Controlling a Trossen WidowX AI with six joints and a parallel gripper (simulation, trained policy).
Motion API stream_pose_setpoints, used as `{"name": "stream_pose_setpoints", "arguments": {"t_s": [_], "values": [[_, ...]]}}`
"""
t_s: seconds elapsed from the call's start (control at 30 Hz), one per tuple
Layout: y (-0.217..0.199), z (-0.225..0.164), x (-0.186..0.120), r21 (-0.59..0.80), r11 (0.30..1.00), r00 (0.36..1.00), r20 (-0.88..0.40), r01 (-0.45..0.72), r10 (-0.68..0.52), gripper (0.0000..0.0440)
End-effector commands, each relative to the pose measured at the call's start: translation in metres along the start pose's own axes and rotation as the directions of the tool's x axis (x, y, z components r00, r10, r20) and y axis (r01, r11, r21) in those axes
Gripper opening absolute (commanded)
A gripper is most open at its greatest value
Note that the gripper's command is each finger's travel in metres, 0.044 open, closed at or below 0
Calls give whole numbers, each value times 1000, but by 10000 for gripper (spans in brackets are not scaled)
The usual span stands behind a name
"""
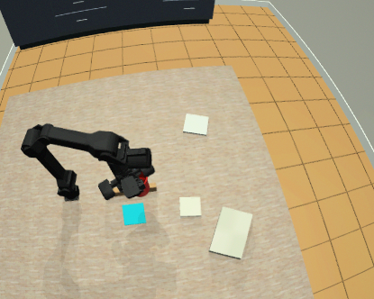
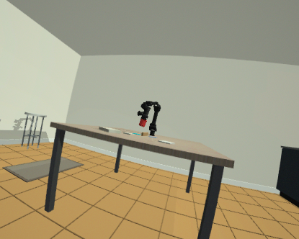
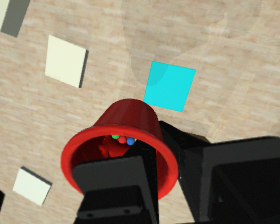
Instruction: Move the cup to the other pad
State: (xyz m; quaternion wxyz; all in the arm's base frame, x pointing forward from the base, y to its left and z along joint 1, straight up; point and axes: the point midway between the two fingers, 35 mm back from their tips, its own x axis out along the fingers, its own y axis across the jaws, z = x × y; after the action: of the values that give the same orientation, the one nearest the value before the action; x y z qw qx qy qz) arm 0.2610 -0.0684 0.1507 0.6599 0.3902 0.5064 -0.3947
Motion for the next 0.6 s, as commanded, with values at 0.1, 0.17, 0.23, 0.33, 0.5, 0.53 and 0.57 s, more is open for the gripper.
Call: {"name": "stream_pose_setpoints", "arguments": {"t_s": [0.1,0.17,0.23,0.33,0.5,0.53,0.57], "values": [[-10,13,12,38,999,1000,19,3,-3,0],[-13,16,16,48,999,1000,22,3,-4,0],[-15,19,20,58,998,1000,25,4,-6,0],[-20,21,26,71,997,1000,28,7,-9,0],[-26,24,37,89,996,999,31,11,-14,0],[-28,24,40,92,996,999,32,12,-15,0],[-29,24,42,95,995,999,32,13,-16,0]]}}
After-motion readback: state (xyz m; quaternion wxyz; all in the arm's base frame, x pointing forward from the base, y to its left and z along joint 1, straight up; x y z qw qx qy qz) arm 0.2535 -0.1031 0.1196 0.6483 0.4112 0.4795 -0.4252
